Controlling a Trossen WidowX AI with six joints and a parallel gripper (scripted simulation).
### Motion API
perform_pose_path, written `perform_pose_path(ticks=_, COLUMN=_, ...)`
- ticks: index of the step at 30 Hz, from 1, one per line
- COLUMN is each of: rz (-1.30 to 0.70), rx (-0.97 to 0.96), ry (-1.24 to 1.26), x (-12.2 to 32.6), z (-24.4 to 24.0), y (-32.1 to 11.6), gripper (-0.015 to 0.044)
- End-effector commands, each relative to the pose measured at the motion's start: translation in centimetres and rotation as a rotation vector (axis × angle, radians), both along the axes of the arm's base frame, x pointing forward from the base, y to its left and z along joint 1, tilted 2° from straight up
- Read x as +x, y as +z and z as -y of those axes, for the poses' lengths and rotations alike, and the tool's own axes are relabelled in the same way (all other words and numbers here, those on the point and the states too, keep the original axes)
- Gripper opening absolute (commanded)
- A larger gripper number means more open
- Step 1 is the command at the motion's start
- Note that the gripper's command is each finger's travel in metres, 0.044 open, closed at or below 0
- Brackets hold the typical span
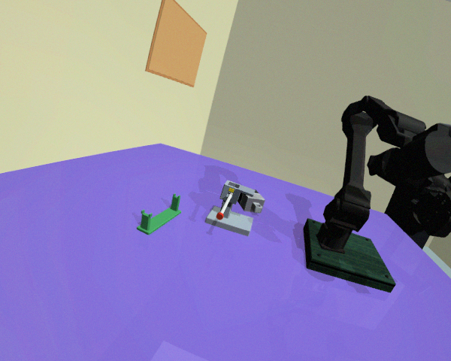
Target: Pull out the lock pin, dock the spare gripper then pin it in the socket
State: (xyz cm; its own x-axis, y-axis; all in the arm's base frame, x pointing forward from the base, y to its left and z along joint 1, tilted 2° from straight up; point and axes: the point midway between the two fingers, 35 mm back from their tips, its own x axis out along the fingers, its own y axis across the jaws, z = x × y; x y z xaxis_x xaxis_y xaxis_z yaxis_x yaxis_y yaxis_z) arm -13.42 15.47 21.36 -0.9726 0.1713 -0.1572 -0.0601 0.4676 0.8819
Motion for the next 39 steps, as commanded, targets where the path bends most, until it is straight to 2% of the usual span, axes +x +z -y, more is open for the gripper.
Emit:
perform_pose_path(ticks=1, rz=0.004, rx=0.005, ry=-0.004, x=0.1, z=-0.1, y=0.0, gripper=0.0374)
perform_pose_path(ticks=4, rz=0.07, rx=0.071, ry=-0.062, x=1.2, z=-1.5, y=-0.2, gripper=0.03)
perform_pose_path(ticks=12, rz=0.574, rx=0.374, ry=-0.296, x=10.9, z=-7.8, y=-1.5, gripper=0.03)
perform_pose_path(ticks=18, rz=0.985, rx=0.438, ry=-0.294, x=20.5, z=-8.2, y=-2.4, gripper=0.03)
perform_pose_path(ticks=23, rz=1.265, rx=0.395, ry=-0.166, x=28.3, z=-5.3, y=-3.1, gripper=0.03)
perform_pose_path(ticks=28, rz=1.439, rx=0.303, ry=0.053, x=34.9, z=0.1, y=-3.4, gripper=0.03)
perform_pose_path(ticks=35, rz=1.466, rx=0.185, ry=0.375, x=40.2, z=9.2, y=-3.4, gripper=0.03)
perform_pose_path(ticks=39, rz=1.45, rx=0.169, ry=0.429, x=40.8, z=10.9, y=-3.3, gripper=0.03)
